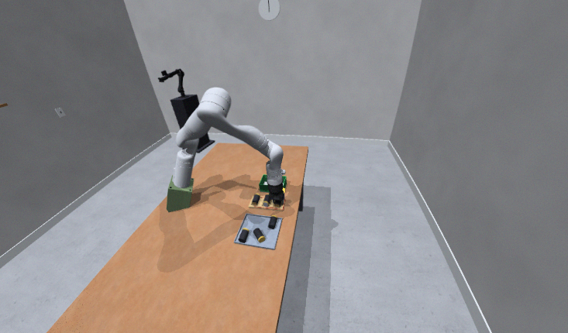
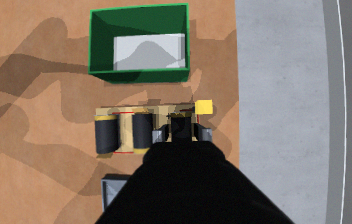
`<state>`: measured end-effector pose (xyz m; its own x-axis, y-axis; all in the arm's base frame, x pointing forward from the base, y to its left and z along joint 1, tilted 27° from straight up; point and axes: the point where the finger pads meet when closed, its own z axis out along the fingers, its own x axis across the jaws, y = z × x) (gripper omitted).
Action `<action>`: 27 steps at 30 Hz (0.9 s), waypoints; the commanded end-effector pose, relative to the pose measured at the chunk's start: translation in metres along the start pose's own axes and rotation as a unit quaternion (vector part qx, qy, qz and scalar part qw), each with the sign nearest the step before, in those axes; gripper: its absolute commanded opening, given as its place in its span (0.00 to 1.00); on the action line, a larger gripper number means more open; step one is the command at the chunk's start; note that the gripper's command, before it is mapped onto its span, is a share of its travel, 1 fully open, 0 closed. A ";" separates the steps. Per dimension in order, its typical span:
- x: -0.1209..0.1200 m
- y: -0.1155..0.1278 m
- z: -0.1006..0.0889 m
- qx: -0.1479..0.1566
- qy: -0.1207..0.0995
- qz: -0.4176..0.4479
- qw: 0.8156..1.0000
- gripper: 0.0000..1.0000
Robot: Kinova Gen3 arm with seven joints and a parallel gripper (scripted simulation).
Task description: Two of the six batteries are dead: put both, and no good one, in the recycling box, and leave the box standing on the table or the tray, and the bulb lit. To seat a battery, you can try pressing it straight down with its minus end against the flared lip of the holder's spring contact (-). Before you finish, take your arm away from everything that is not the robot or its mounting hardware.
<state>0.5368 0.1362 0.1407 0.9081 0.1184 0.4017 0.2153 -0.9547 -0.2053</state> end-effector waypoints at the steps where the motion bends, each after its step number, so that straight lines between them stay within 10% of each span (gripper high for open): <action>1: 0.001 0.000 -0.001 0.000 0.001 0.000 1.000 0.90; 27: 0.000 0.000 -0.066 0.000 0.001 0.000 1.000 0.90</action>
<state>0.5125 0.1225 0.1971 0.9082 0.1240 0.3996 0.2215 -0.9528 -0.2077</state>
